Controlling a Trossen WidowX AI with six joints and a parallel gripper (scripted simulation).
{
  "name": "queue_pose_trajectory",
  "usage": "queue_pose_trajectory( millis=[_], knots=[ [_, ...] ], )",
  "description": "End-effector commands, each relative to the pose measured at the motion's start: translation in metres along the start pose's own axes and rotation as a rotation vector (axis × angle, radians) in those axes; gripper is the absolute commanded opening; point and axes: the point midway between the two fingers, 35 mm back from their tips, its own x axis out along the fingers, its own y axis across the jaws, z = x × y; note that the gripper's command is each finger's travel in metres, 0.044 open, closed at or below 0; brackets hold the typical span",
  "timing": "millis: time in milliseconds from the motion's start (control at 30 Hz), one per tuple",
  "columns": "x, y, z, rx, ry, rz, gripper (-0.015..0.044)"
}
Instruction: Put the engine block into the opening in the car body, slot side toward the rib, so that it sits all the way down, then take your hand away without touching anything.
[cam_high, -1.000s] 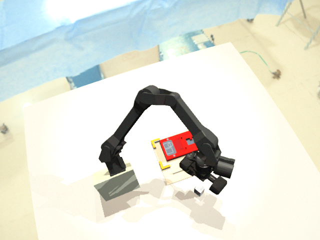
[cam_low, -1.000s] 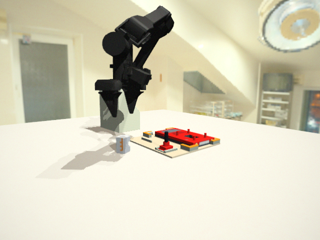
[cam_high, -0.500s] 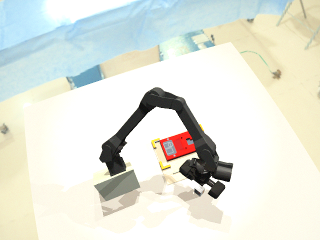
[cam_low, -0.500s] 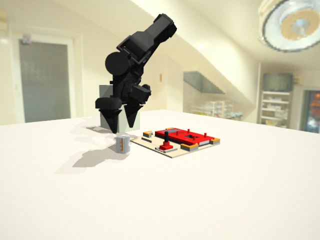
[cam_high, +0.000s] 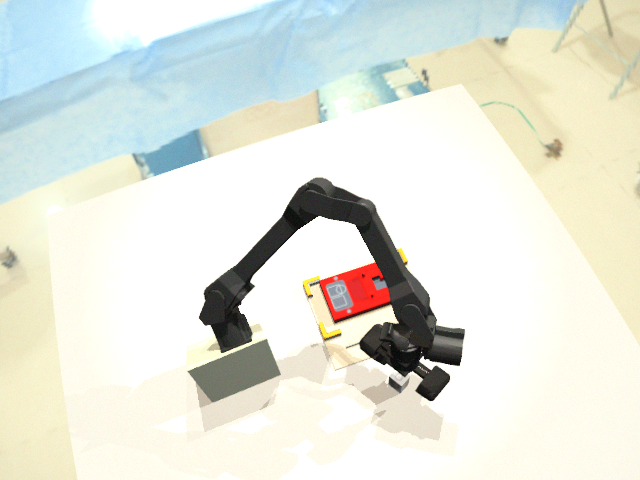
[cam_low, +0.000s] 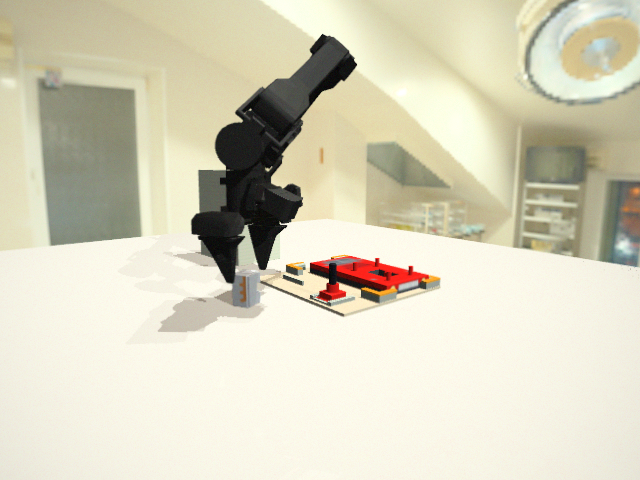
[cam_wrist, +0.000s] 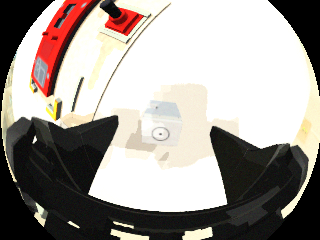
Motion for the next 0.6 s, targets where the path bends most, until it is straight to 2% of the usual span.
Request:
queue_pose_trajectory(
  millis=[0, 567],
  knots=[
    [0.01, 0.003, -0.003, 0.012, 0.004, 0.014, 0.044],
    [0.035, 0.005, -0.004, 0.012, 0.003, 0.017, 0.044]
  ],
)
